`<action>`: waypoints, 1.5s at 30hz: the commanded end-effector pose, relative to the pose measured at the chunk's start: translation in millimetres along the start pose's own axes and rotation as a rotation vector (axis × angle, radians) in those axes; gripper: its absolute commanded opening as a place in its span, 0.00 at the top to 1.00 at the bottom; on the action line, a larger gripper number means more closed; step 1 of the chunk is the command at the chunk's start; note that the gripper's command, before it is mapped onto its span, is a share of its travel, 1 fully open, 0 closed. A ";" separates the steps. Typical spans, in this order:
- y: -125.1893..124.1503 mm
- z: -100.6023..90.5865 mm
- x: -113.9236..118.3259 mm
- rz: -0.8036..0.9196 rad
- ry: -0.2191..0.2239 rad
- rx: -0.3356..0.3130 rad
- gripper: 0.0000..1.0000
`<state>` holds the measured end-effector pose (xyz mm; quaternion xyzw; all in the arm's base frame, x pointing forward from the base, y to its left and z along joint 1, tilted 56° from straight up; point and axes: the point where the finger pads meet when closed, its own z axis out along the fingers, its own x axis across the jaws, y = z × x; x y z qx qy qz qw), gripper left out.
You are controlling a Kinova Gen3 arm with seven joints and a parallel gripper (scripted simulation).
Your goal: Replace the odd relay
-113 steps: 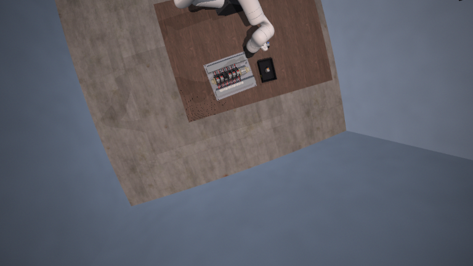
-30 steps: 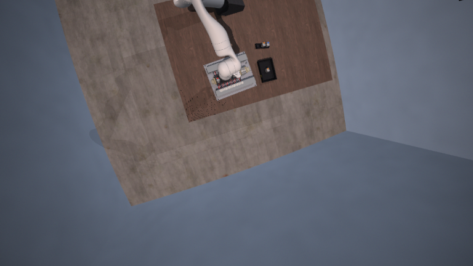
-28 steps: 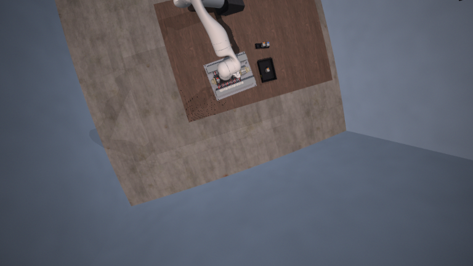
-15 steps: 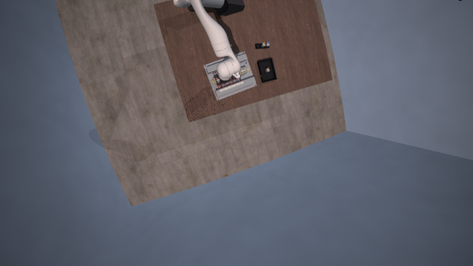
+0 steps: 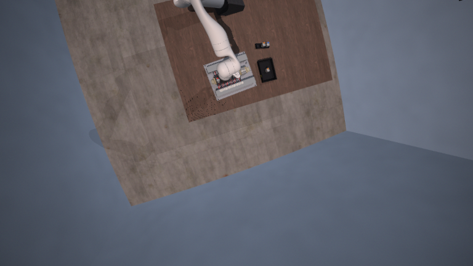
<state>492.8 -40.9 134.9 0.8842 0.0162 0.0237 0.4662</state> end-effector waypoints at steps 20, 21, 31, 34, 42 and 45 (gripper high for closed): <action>-4.9 -1.1 -5.9 -0.007 -0.002 -0.003 1.00; -5.3 -1.0 -6.2 -0.008 -0.003 -0.004 1.00; -4.5 -1.2 -5.8 -0.009 -0.002 -0.006 1.00; -5.9 -1.0 -6.5 -0.009 -0.002 -0.005 1.00; -9.7 -0.5 -8.2 -0.009 -0.004 -0.005 1.00; -10.2 -0.4 -8.4 -0.009 -0.004 -0.005 1.00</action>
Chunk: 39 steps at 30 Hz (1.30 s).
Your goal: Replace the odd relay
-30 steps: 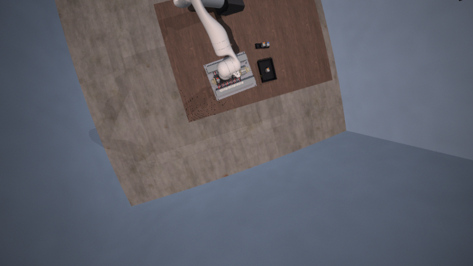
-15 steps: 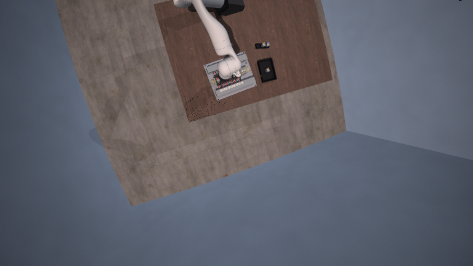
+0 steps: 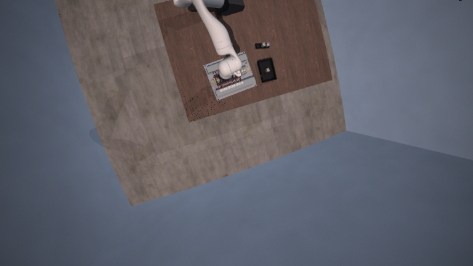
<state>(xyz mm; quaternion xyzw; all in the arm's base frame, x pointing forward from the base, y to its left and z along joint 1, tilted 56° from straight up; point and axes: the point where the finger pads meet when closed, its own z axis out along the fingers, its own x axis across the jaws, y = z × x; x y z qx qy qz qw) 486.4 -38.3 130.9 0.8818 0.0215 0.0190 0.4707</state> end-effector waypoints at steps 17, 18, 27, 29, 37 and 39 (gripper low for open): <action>-7.6 0.0 -2.1 0.005 -0.001 0.005 1.00; -2.2 0.2 0.0 -0.003 0.001 0.000 1.00; -2.6 7.4 0.1 0.002 0.000 0.003 1.00; -2.7 9.0 0.1 0.003 0.000 0.004 1.00; -0.3 9.6 0.7 0.002 0.001 0.001 1.00; -0.5 11.2 0.7 0.002 0.000 0.002 1.00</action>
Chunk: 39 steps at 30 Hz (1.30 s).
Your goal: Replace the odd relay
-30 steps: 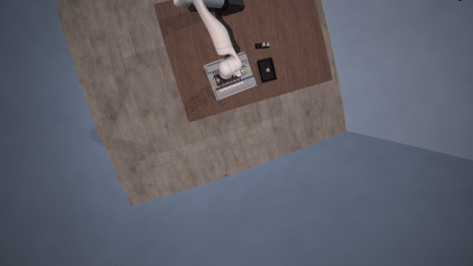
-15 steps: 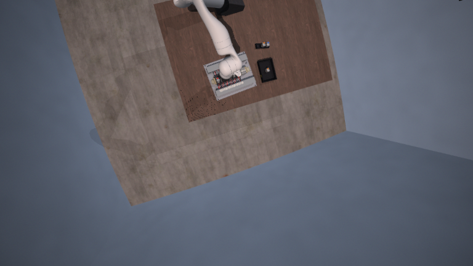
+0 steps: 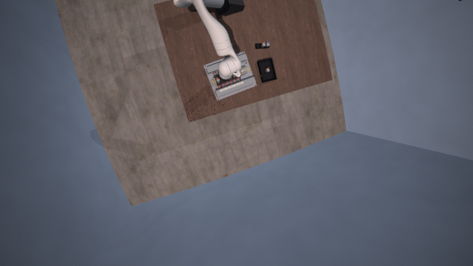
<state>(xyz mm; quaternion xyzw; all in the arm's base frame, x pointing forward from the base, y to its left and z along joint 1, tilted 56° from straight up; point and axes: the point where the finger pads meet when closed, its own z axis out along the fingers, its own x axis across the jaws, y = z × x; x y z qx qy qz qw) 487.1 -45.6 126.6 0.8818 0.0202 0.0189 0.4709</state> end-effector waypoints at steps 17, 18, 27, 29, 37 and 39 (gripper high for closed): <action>-0.2 10.4 1.0 0.002 0.002 0.003 1.00; -0.3 11.2 1.0 0.002 0.002 0.003 1.00; -1.6 18.3 0.7 0.002 0.000 0.005 1.00; -1.6 18.3 0.7 0.002 0.000 0.005 1.00; -0.7 20.3 1.2 0.002 0.001 0.004 1.00; -1.1 21.8 1.1 0.002 0.001 0.004 1.00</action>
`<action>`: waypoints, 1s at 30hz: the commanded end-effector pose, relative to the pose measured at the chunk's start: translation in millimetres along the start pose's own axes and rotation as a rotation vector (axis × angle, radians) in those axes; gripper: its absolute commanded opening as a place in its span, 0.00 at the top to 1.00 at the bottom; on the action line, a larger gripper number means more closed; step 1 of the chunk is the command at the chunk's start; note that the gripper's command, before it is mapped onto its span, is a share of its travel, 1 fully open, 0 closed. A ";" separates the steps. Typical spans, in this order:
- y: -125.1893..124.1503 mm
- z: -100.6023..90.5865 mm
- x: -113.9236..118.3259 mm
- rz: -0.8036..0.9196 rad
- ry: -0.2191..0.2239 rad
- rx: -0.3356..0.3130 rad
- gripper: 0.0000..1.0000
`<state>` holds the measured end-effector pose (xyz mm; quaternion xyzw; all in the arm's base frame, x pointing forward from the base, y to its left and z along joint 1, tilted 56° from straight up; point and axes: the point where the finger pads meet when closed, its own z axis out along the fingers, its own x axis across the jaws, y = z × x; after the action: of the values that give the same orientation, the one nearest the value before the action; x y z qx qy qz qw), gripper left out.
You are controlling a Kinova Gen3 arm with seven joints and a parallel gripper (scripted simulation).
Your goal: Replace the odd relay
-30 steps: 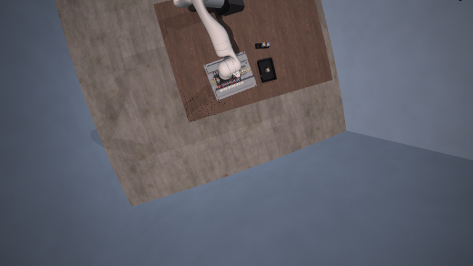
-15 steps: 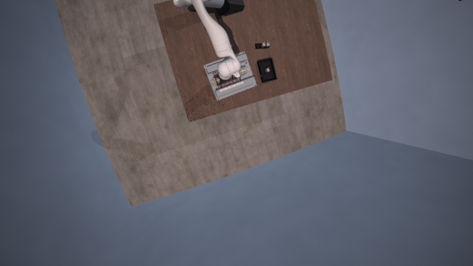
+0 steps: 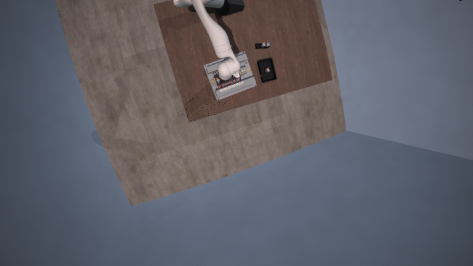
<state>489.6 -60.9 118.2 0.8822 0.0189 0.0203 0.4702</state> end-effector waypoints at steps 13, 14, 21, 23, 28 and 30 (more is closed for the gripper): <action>-3.3 10.8 -0.5 -0.002 0.000 0.002 1.00; -3.7 11.9 -0.7 -0.002 0.000 0.002 1.00; -6.2 19.9 -1.5 -0.001 -0.001 0.004 1.00; -6.6 21.0 -1.6 -0.001 -0.001 0.004 1.00; -5.2 19.8 -1.1 -0.006 0.001 0.000 1.00; -6.1 21.6 -1.4 -0.005 0.001 0.001 1.00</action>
<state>489.7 -74.2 105.6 0.8815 0.0224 0.0186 0.4713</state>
